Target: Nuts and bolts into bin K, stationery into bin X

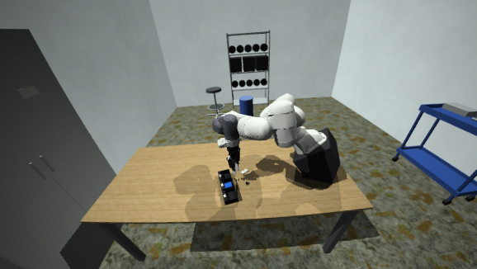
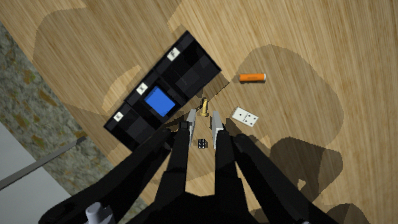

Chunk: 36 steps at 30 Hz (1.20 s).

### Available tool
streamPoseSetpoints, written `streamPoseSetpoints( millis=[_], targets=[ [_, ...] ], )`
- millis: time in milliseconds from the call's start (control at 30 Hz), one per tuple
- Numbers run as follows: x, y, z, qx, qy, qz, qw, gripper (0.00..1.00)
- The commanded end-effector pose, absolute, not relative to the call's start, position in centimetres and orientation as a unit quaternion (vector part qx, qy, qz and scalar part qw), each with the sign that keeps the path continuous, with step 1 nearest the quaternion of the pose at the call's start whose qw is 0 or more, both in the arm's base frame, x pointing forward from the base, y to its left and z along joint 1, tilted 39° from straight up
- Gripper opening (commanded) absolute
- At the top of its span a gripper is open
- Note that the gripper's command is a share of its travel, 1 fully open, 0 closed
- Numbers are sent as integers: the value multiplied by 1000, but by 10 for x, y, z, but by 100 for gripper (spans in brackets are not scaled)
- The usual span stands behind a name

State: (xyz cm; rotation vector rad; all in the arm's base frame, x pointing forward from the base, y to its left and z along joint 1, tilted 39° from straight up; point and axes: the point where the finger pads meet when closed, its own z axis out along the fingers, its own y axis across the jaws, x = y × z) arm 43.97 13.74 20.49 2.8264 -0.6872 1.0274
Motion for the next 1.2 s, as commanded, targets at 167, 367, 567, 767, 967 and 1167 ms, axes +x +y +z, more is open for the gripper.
streamPoseSetpoints(
  millis=[167,367,567,767,967,1167],
  targets=[
    [439,139,205,914,-231,333,26,18],
    [439,139,205,914,-231,333,26,18],
    [439,139,206,914,-231,333,26,18],
    [449,135,193,914,-231,333,26,18],
    [465,130,176,914,-231,333,26,18],
    [478,126,161,914,-231,333,26,18]
  ],
)
